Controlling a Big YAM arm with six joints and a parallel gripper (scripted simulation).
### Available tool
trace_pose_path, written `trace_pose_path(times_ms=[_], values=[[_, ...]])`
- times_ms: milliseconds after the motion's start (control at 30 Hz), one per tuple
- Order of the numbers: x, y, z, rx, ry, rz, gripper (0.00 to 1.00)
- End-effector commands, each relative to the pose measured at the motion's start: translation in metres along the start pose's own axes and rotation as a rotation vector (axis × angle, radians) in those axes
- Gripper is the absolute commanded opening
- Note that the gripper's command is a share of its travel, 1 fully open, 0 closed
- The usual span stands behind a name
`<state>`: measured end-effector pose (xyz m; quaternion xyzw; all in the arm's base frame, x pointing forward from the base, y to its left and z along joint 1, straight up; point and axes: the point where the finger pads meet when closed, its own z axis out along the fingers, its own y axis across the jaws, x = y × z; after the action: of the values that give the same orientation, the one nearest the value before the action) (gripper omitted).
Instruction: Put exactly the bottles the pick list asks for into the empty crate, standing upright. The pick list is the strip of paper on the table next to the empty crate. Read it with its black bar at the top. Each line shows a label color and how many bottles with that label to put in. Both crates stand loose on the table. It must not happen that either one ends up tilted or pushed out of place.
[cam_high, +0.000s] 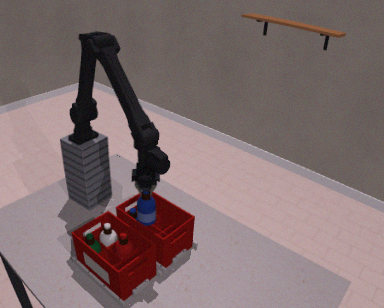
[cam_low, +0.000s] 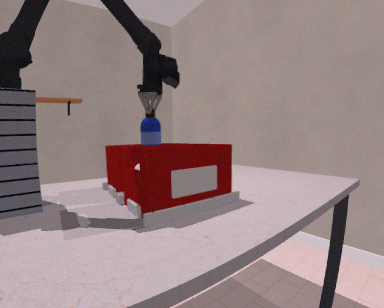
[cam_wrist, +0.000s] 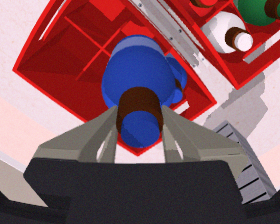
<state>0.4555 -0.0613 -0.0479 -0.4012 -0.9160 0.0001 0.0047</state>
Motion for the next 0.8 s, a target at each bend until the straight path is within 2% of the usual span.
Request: trace_pose_path(times_ms=[0,33,200,333,467,600,700,767], values=[[-0.025,0.019,-0.018,-0.046,-0.058,0.015,0.00],[-0.028,0.022,-0.030,-0.064,-0.079,0.015,0.00],[-0.029,0.022,-0.025,-0.064,-0.079,0.015,0.00],[-0.025,0.019,-0.007,-0.045,-0.057,0.015,0.00],[-0.020,0.015,-0.010,-0.049,-0.061,0.015,0.00],[-0.025,0.020,-0.012,-0.058,-0.072,0.015,0.00],[-0.016,0.013,0.006,-0.033,-0.042,0.015,0.00],[-0.013,0.010,0.006,-0.034,-0.043,0.014,0.00]])
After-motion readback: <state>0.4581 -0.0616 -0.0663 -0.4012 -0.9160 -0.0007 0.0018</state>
